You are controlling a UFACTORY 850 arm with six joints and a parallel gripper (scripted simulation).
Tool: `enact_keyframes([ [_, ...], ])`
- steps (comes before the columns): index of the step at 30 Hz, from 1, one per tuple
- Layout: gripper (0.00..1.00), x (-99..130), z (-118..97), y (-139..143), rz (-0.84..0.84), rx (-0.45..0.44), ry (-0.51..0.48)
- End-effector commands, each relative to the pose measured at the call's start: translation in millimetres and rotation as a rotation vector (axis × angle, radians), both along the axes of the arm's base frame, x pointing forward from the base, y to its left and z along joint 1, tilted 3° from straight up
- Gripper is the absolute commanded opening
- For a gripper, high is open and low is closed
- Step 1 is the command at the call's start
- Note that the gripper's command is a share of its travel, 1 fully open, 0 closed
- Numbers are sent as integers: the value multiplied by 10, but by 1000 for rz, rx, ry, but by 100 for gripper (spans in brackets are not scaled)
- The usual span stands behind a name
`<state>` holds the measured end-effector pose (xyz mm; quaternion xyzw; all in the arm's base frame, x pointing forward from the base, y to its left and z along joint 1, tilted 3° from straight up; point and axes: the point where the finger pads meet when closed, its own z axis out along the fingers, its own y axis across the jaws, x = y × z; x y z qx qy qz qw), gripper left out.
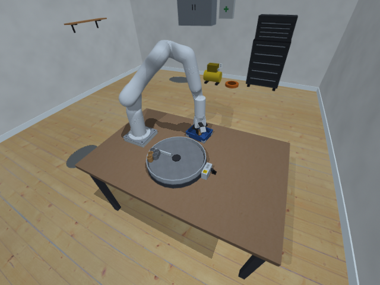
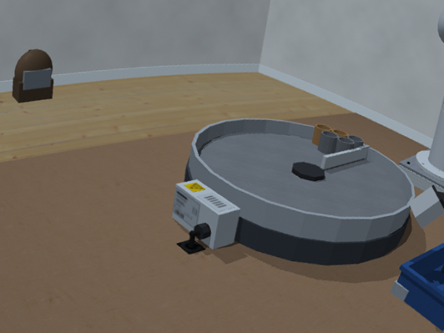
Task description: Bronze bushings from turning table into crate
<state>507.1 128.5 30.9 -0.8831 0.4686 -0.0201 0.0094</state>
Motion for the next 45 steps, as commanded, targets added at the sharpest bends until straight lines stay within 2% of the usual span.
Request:
enact_keyframes([
  [1, 0, 9, 4, 2, 0, 0, -2],
  [45, 0, 12, -55, 2, 0, 0, -2],
])
